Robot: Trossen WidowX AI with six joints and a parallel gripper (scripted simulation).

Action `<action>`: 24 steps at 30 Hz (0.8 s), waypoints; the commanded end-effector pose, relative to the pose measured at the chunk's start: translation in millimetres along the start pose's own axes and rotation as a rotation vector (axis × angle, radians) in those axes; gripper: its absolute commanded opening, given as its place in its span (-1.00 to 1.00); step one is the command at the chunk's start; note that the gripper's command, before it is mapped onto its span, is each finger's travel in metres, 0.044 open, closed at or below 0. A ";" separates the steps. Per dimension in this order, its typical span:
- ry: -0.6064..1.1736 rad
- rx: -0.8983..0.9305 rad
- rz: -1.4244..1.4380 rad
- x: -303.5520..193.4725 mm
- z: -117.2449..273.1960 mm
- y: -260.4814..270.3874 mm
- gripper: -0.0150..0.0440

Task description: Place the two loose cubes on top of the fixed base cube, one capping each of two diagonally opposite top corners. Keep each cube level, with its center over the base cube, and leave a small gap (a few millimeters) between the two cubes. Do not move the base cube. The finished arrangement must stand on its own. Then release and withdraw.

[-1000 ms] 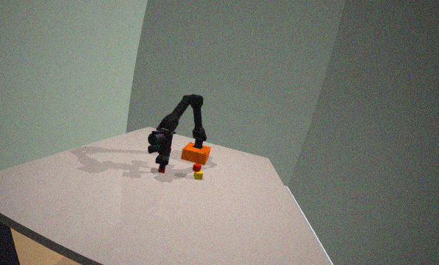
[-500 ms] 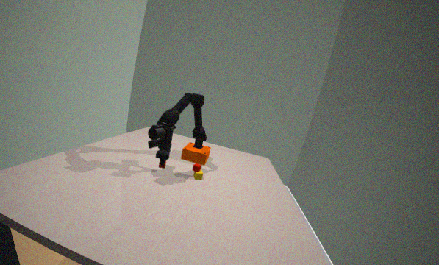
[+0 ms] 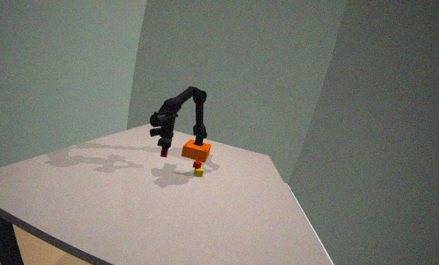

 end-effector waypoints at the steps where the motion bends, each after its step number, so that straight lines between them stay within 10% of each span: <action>1: -0.005 0.012 0.001 -0.1 14.5 0.2 -0.14; 24: -0.004 0.012 0.510 -46.5 30.8 14.2 -0.14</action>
Point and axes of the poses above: the point midway between the two fingers, 35 mm back from their tips, its own z axis back along the fingers, its own y axis across the jaws, x = y × z, the point moved 3 cm from there along z, back along the fingers, and after that the axes turned 5 degrees about -z, right-handed, at the moved point
